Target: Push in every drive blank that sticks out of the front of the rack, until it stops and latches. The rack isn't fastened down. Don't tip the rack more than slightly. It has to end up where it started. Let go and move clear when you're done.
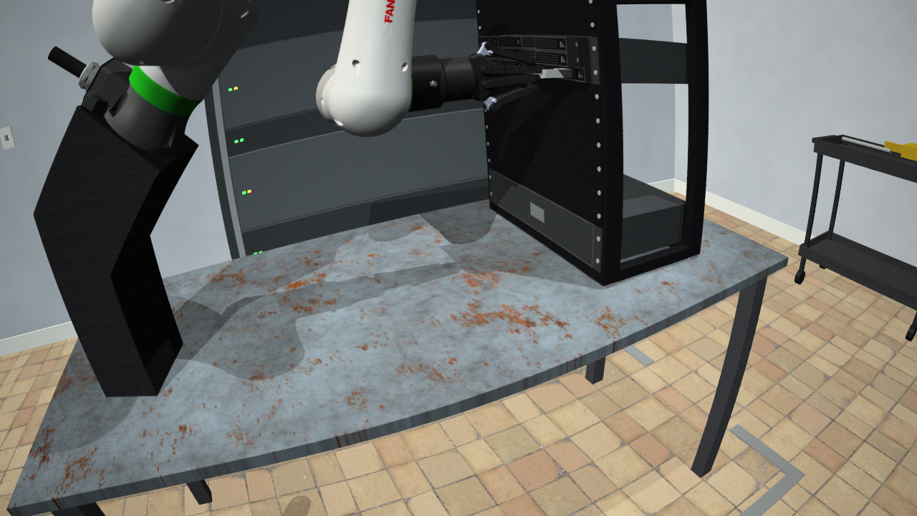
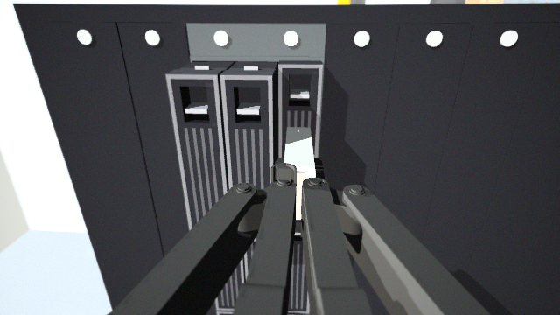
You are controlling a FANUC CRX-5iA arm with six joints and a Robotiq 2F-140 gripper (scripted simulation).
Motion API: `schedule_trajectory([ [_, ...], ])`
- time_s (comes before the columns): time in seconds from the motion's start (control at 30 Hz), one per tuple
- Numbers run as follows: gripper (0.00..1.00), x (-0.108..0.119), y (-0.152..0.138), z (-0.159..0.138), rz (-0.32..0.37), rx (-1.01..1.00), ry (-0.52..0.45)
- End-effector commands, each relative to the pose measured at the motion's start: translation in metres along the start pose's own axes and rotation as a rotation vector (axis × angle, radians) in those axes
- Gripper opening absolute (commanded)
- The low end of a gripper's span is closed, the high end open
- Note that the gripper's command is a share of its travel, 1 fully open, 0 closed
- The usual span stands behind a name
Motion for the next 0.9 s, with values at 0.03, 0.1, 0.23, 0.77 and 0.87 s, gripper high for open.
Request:
schedule_trajectory([
  [0.03,0.10,-0.0001,-0.0004,-0.0001,0.001,0.000,0.000],
  [0.1,0.10,-0.0002,-0.0004,-0.0001,0.001,0.000,0.000],
  [0.23,0.10,-0.0002,-0.0004,-0.0001,0.001,0.000,0.000],
  [0.77,0.10,0.0029,-0.0004,-0.0001,0.001,0.000,0.000],
  [0.87,0.10,0.0055,-0.0004,-0.0001,0.001,0.000,0.000],
])
Point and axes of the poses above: the point where the finger pads meet when closed, its own x axis back along the fingers, its own y axis across the jaws, z = x × y, the point moved 10 cm from there along x, back along the fingers, and after that the axes turned 13 degrees about -x, right-handed, at the moved point
